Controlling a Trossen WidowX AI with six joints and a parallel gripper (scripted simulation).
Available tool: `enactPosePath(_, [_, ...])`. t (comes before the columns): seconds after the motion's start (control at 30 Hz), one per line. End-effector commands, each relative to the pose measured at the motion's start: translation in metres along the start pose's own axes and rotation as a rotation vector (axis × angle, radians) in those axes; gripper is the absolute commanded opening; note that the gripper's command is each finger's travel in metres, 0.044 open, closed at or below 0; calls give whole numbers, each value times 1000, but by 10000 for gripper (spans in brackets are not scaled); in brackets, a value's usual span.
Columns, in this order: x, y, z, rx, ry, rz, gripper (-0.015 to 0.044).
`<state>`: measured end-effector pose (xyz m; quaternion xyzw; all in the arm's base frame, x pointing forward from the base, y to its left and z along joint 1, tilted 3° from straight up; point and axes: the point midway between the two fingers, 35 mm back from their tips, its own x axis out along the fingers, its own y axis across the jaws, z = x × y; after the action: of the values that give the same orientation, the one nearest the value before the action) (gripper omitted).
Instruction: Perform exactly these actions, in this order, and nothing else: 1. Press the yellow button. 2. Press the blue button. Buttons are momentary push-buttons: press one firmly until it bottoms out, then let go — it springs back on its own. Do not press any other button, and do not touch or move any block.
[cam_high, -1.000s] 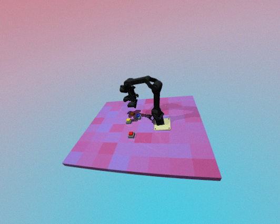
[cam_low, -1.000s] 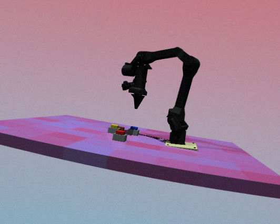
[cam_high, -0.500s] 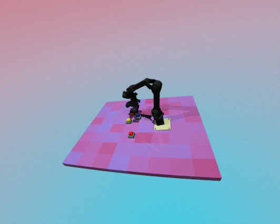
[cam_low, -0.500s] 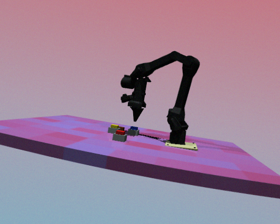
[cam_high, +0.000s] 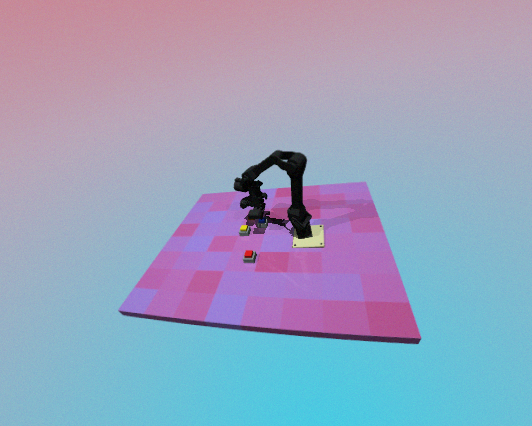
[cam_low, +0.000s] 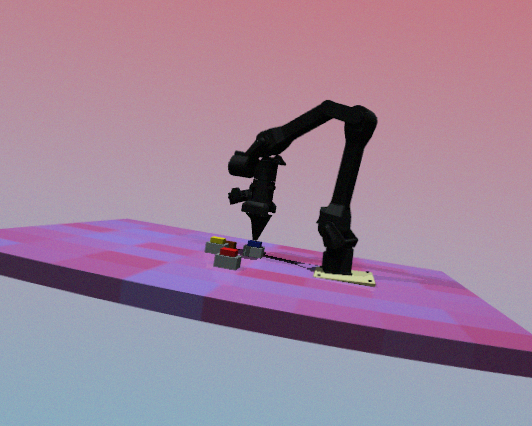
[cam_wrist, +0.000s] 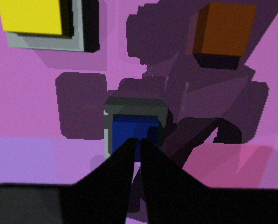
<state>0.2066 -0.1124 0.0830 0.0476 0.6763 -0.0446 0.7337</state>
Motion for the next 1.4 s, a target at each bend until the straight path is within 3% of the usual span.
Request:
enactPosePath(0.0, [9,2,-1,3,9,10,20])
enactPosePath(0.87, [10,2,-1,3,9,10,20])
enactPosePath(1.0, [-20,1,-1,3,9,9,20])
enactPosePath(1.13, [-23,1,-1,3,9,10,20])
enactPosePath(1.37, [-38,56,33,3,12,13,204])
